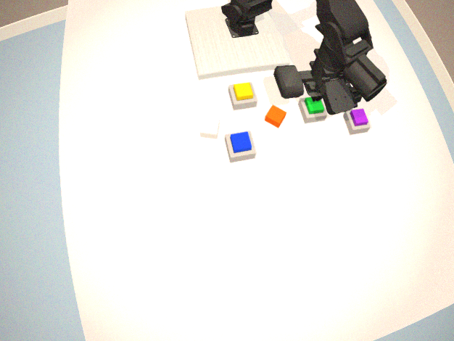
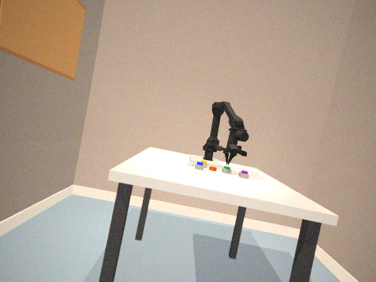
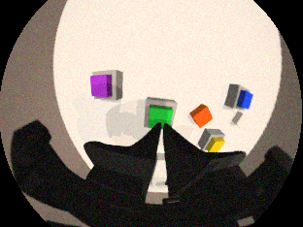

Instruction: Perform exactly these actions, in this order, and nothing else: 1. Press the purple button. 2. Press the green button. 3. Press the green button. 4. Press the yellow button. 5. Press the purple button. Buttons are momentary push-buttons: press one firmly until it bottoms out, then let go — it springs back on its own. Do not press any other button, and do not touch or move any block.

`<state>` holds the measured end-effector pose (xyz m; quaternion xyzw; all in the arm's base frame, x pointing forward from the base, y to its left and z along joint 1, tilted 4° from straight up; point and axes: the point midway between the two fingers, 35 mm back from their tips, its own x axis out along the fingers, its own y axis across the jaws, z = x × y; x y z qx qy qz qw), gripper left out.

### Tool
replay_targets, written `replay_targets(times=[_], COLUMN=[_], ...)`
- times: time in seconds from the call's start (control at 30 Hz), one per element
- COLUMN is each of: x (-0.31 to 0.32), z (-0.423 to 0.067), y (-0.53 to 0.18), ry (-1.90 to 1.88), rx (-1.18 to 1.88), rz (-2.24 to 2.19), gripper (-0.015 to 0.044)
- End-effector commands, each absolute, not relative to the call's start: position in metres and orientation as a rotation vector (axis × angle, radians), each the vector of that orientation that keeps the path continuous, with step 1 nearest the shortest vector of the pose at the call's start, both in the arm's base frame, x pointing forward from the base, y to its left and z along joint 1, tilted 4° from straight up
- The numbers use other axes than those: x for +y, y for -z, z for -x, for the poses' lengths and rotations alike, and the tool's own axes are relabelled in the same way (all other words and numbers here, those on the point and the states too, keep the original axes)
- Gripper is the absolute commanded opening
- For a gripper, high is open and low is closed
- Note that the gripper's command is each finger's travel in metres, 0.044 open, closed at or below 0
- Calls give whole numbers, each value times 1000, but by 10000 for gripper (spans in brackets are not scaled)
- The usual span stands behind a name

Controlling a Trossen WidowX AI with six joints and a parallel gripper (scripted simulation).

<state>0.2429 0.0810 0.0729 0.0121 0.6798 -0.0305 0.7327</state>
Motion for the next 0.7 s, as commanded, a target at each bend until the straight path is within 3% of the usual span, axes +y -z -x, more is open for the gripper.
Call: replay_targets(times=[0.0,0.3,0.5,0.67], x=[83,84,82,28], z=[-244,-239,-239,-228], y=[-88,-147,-149,-150], ry=[58,57,58,63], rx=[1481,1481,1481,1479], rz=[-36,-37,-37,-32], gripper=[20,20,20,20])
